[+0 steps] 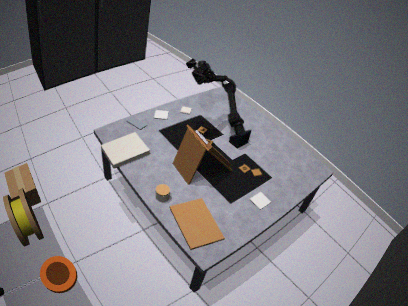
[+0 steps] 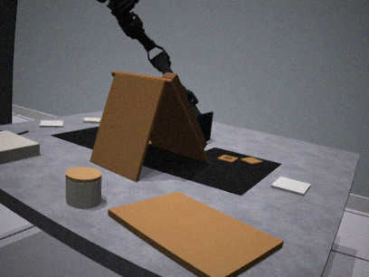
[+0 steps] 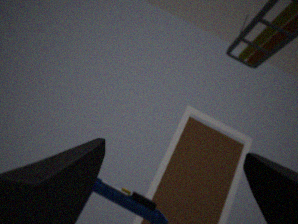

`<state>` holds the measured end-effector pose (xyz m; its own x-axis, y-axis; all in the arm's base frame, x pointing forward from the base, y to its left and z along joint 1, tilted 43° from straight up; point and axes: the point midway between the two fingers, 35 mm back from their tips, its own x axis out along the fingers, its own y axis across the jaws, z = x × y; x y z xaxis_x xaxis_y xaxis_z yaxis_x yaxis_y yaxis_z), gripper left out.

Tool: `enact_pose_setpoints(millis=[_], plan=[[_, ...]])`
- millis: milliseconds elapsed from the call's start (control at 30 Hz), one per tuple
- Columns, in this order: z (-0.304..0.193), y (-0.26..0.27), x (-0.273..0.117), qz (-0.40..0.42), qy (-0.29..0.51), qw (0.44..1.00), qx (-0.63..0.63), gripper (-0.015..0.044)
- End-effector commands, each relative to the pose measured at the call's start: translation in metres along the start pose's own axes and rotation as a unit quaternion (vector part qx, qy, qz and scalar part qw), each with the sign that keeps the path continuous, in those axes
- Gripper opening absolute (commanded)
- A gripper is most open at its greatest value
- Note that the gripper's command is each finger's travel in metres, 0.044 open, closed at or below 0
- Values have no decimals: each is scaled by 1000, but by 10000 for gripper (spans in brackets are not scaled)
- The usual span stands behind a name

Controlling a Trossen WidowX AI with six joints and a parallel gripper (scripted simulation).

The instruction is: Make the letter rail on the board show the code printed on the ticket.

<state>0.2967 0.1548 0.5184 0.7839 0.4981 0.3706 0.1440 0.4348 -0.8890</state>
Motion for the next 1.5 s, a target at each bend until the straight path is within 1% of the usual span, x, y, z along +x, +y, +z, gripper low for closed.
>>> enact_pose_setpoints(millis=[0,33,167,333,500,667,867,967,1067,1167,1267,1333,1467], plan=[[-1,3,1,3,2,1000,6,426],[-2,10,3,14,8,1000,23,440],[-14,73,12,90,66,983,144,440],[-26,158,8,173,165,932,271,440],[-36,241,-16,227,288,862,351,440],[-45,311,-58,245,414,787,386,440],[-57,375,-128,213,560,710,370,440],[-64,393,-164,176,613,689,343,440],[-73,404,-207,115,656,684,298,440],[-82,402,-243,45,663,704,250,440],[-87,391,-266,-17,632,745,212,440],[-88,386,-273,-37,609,766,202,440],[-88,386,-273,-39,606,769,201,440]])
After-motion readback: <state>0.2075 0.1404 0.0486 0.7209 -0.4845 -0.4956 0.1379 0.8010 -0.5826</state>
